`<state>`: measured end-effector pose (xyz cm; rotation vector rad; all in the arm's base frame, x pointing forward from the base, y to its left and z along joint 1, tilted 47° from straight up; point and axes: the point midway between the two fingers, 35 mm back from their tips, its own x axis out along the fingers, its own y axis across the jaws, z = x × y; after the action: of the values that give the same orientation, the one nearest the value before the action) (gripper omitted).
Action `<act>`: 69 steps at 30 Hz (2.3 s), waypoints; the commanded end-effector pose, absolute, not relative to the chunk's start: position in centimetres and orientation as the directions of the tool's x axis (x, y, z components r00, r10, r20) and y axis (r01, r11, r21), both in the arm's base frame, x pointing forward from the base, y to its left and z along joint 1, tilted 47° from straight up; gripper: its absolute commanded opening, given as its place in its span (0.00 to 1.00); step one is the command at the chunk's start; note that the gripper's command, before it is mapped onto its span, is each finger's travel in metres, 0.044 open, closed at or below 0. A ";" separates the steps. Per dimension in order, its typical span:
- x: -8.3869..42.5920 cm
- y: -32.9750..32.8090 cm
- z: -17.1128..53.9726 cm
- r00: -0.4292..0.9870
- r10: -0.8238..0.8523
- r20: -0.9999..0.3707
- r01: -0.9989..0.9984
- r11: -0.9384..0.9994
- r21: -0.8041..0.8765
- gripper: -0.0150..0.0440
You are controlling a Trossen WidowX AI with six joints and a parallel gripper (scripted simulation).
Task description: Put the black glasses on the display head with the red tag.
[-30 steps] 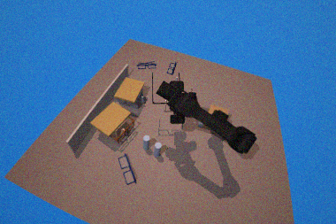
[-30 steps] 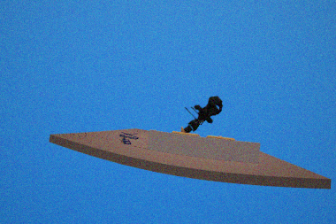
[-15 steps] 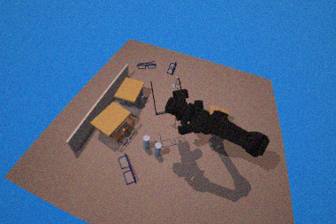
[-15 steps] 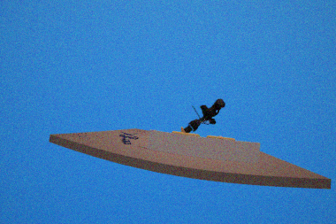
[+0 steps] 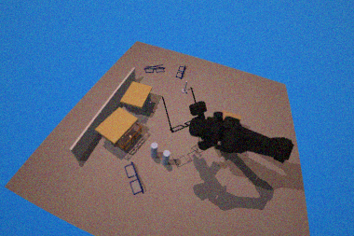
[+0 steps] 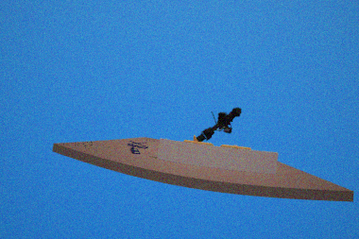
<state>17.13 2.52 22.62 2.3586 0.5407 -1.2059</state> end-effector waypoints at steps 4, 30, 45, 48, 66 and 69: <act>15.4 2.8 23.2 0.607 0.143 -0.782 0.526 -0.810 0.260 0.25; 13.1 3.0 24.1 0.697 0.169 -0.696 0.529 -0.777 0.341 0.25; 14.6 3.1 23.5 0.632 0.167 -0.757 0.609 -0.711 0.351 0.25; 15.3 3.1 23.2 0.599 0.168 -0.783 0.646 -0.679 0.349 0.25; 19.5 2.5 20.5 0.395 0.208 -0.895 0.839 -0.480 0.259 0.25; 20.1 2.3 19.9 0.361 0.220 -0.906 0.864 -0.446 0.235 0.25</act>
<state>19.54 2.48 20.18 1.9053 0.9078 -1.0928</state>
